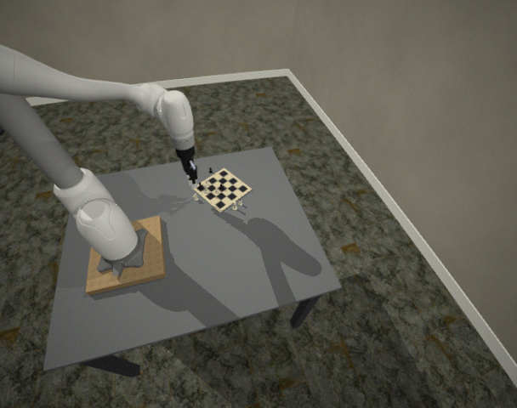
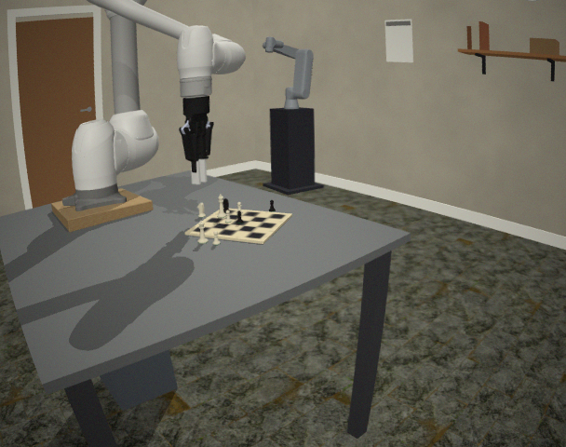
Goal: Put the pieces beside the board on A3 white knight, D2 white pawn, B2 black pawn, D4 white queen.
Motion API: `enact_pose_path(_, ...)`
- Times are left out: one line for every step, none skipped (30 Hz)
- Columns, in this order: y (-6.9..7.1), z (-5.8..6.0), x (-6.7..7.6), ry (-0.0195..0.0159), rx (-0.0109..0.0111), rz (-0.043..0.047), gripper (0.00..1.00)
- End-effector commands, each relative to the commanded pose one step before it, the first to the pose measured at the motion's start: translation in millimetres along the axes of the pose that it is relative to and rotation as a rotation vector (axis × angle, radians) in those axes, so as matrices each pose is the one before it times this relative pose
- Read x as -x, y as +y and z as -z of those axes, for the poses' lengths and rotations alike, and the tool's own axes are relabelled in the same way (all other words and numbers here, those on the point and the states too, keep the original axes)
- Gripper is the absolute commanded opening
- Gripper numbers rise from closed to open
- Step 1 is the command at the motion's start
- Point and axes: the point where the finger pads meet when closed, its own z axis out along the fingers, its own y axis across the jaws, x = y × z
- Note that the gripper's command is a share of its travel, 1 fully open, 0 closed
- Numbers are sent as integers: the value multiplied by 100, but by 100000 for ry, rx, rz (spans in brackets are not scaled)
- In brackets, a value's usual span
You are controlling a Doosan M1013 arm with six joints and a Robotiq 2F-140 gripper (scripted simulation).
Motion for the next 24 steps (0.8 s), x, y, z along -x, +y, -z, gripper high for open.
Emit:
enact_pose_path(2,3,-2,2,20,3,22)
enact_pose_path(0,0,0,0,0,0,22)
enact_pose_path(0,0,0,0,0,0,22)
enact_pose_path(0,0,0,0,0,0,22)
enact_pose_path(0,0,0,0,0,0,22)
enact_pose_path(0,0,0,0,0,0,22)
enact_pose_path(0,0,0,0,0,0,22)
enact_pose_path(0,0,0,0,0,0,22)
enact_pose_path(0,-2,0,0,0,0,22)
enact_pose_path(0,-5,0,0,0,0,22)
enact_pose_path(0,-9,0,0,-1,-1,22)
enact_pose_path(0,-14,0,0,-1,-1,22)
enact_pose_path(0,-20,0,0,-2,-2,22)
enact_pose_path(0,-26,0,0,-2,-2,22)
enact_pose_path(1,-34,0,0,-3,-3,22)
enact_pose_path(1,-42,0,0,-4,-4,22)
enact_pose_path(1,-50,0,0,-4,-4,22)
enact_pose_path(1,-59,0,0,-5,-5,22)
enact_pose_path(1,-68,0,0,-6,-6,22)
enact_pose_path(1,-77,0,0,-7,-7,22)
enact_pose_path(2,-86,0,0,-6,-6,22)
enact_pose_path(0,0,0,0,0,0,22)
enact_pose_path(0,0,0,0,0,0,22)
enact_pose_path(2,-94,0,0,0,0,22)
